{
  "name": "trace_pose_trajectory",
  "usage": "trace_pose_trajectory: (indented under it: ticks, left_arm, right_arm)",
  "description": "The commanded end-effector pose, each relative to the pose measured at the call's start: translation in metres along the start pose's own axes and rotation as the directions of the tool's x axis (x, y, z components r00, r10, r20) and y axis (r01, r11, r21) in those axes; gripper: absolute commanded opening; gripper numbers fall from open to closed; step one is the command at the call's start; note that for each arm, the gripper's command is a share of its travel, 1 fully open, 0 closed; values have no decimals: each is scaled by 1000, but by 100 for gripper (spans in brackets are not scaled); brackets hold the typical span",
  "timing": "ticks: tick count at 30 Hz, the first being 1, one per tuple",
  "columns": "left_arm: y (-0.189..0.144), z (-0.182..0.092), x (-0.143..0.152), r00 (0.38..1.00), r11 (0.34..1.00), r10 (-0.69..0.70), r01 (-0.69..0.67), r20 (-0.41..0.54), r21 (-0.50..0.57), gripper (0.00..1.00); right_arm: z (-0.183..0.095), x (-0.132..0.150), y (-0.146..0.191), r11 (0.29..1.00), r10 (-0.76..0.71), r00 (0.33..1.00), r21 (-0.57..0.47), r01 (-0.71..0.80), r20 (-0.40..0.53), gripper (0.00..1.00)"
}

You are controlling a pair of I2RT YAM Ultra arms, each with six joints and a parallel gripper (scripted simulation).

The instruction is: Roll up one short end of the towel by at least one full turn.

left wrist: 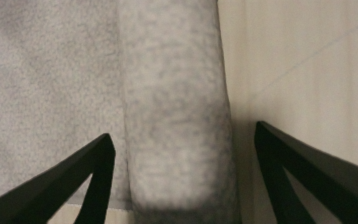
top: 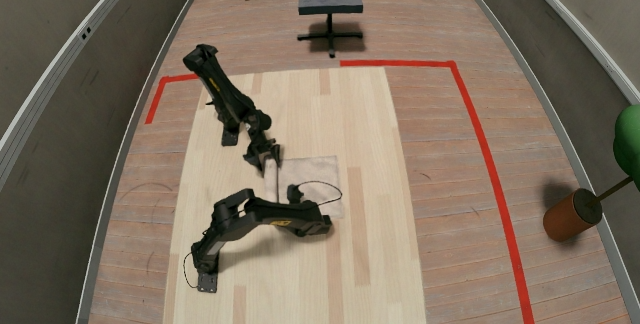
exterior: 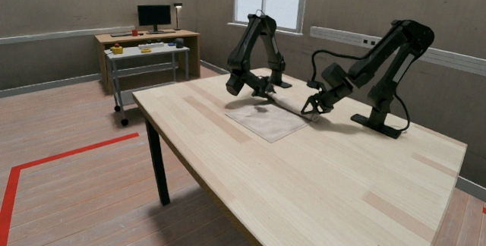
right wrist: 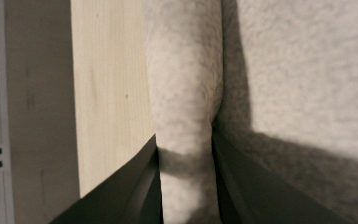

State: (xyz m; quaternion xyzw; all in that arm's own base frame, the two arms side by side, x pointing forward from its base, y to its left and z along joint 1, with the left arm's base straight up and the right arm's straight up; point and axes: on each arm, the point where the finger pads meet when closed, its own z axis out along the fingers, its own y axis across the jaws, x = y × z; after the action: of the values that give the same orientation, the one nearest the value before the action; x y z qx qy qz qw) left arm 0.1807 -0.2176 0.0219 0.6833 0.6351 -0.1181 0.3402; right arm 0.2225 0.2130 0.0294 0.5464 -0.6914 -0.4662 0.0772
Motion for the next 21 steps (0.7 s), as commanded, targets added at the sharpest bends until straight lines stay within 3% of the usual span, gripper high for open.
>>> trace_pose_trajectory:
  ticks: [1, 2, 10, 21]
  left_arm:
    - [9, 1, -9, 1000, 1000, 10, -9, 19, -29, 77]
    - [9, 1, -9, 1000, 1000, 10, -9, 19, -29, 77]
    - [9, 1, -9, 1000, 1000, 10, -9, 19, -29, 43]
    - [9, 1, -9, 1000, 1000, 10, -9, 19, -29, 35]
  right_arm:
    - [-3, -2, -8, 999, -29, 1000, 19, 29, -5, 27]
    - [-3, -2, -8, 999, -29, 1000, 19, 29, -5, 27]
    - [-3, -2, -8, 999, -29, 1000, 19, 29, -5, 27]
    - [-3, -2, -8, 999, -29, 1000, 19, 29, -5, 27]
